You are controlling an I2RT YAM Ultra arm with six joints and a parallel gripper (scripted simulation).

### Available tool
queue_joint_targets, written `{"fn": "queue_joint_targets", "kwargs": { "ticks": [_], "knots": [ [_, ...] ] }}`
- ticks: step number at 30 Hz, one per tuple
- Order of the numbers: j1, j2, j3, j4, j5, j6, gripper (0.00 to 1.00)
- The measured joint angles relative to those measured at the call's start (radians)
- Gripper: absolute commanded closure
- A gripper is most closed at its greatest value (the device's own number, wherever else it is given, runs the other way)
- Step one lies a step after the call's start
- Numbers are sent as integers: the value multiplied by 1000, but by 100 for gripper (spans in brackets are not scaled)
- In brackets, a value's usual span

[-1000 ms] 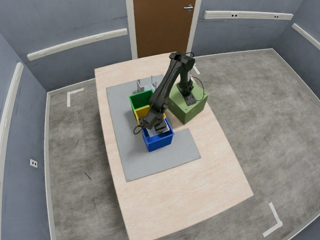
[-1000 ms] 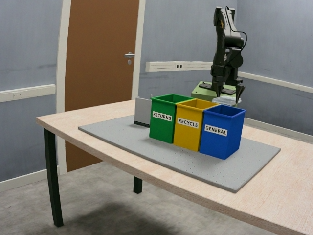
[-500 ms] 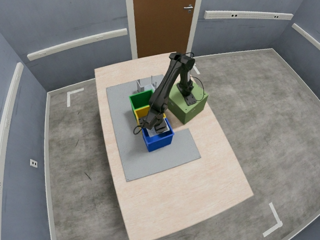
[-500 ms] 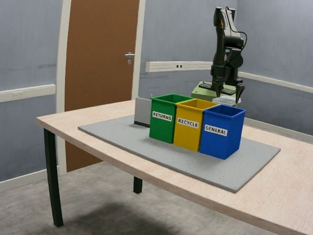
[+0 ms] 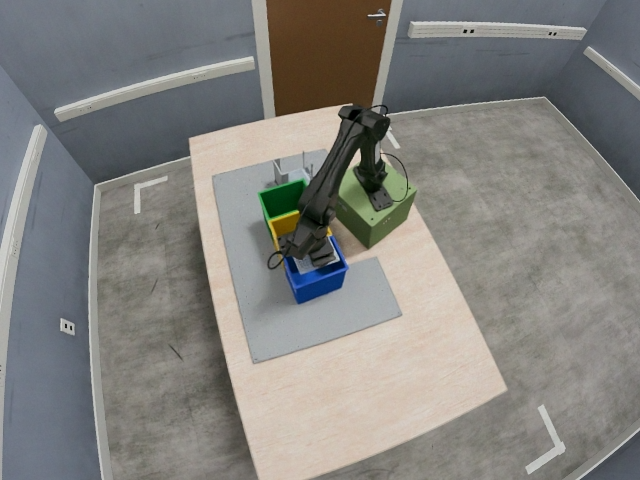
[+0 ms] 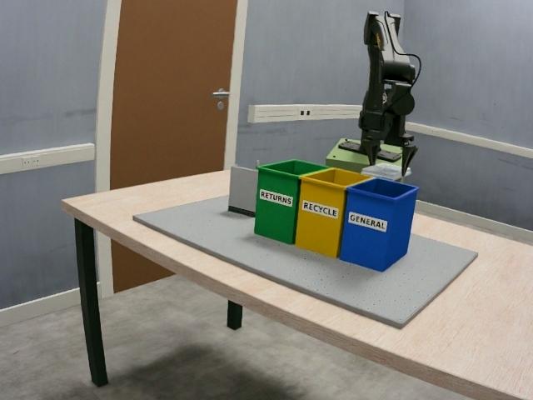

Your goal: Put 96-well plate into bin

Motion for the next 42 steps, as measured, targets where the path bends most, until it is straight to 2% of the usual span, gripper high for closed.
{"fn": "queue_joint_targets", "kwargs": {
  "ticks": [27, 42],
  "knots": [
    [0, 4, 3, -2, 0, 0, 100],
    [0, 39, -25, 61, 0, 0, 100]
  ]
}}
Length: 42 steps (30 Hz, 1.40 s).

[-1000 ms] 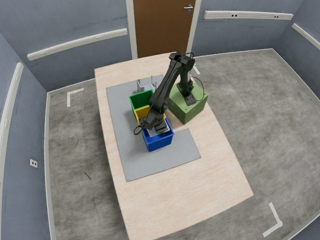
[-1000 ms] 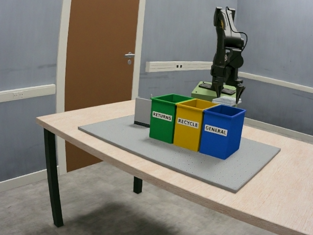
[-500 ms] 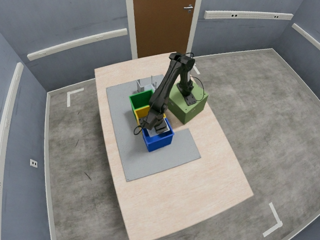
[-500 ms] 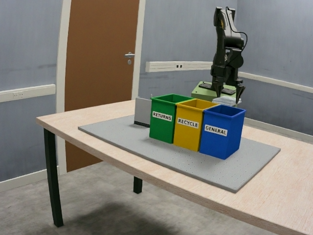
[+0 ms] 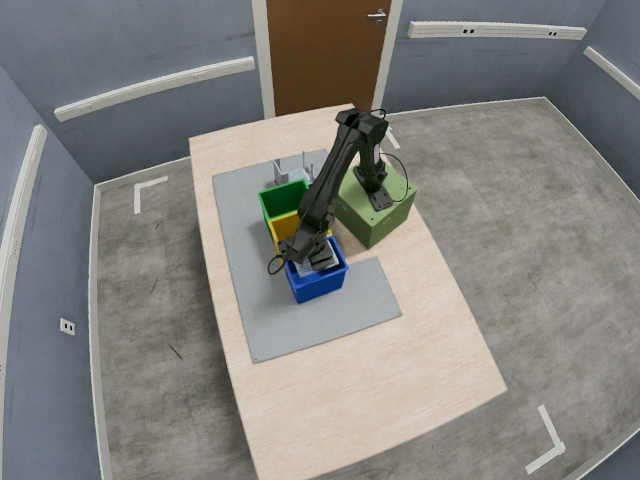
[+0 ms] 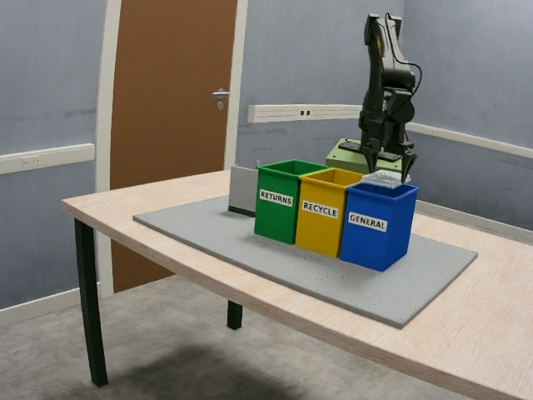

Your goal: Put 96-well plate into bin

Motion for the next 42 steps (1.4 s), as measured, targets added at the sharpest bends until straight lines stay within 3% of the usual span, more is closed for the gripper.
{"fn": "queue_joint_targets", "kwargs": {
  "ticks": [42],
  "knots": [
    [-3, 19, -29, 50, 1, 0, 100]
  ]
}}
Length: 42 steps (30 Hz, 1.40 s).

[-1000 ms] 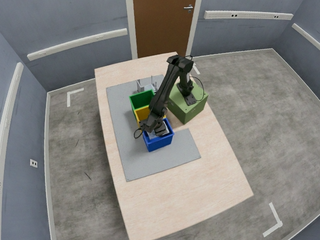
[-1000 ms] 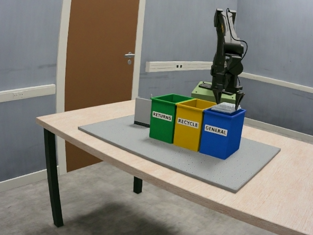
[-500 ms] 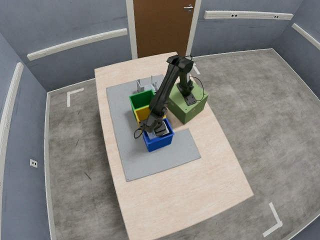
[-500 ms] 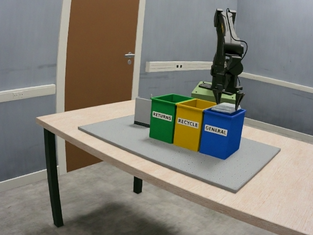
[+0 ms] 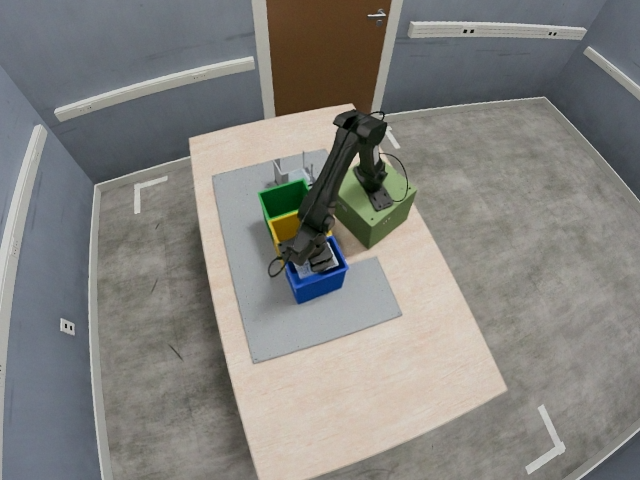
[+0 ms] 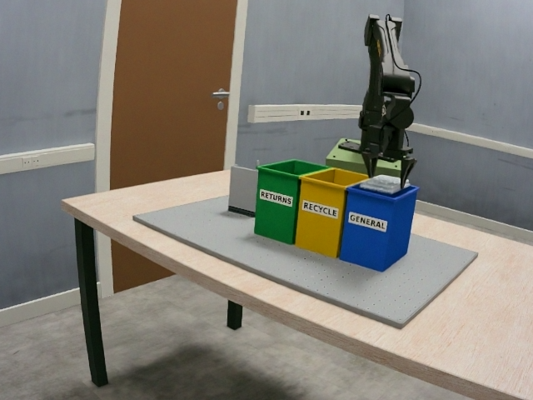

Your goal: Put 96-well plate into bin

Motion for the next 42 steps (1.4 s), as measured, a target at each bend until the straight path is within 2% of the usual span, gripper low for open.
{"fn": "queue_joint_targets", "kwargs": {
  "ticks": [42],
  "knots": [
    [-3, 9, -23, 42, 0, 0, 100]
  ]
}}
